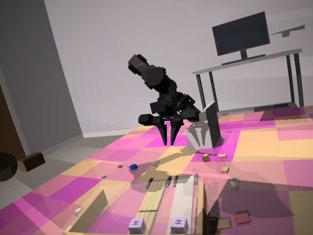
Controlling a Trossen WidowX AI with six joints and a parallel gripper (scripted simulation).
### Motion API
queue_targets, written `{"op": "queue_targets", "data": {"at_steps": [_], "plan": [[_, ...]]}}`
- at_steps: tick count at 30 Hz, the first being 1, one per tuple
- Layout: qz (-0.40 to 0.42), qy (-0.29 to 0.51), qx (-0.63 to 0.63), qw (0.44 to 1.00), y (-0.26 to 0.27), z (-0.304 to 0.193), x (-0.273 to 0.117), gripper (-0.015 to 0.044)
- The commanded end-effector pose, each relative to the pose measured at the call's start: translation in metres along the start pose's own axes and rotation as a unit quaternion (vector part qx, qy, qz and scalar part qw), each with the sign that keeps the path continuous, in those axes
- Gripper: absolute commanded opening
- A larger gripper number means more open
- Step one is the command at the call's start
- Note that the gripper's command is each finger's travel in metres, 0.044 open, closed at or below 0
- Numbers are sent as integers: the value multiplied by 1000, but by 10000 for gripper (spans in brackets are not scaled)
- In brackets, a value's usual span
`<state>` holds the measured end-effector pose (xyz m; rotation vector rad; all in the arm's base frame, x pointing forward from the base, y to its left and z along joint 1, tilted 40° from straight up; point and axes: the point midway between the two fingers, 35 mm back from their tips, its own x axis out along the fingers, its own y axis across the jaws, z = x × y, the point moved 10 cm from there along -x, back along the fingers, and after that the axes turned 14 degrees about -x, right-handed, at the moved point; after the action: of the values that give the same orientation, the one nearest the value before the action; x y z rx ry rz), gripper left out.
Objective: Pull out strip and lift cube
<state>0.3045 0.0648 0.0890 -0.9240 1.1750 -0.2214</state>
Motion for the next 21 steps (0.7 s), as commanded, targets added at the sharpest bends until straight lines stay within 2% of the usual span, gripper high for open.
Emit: {"op": "queue_targets", "data": {"at_steps": [1,6,21], "plan": [[55,113,-31,992,4,18,33,0],[100,220,-57,969,8,27,63,0],[102,224,-58,968,10,23,74,0]]}}
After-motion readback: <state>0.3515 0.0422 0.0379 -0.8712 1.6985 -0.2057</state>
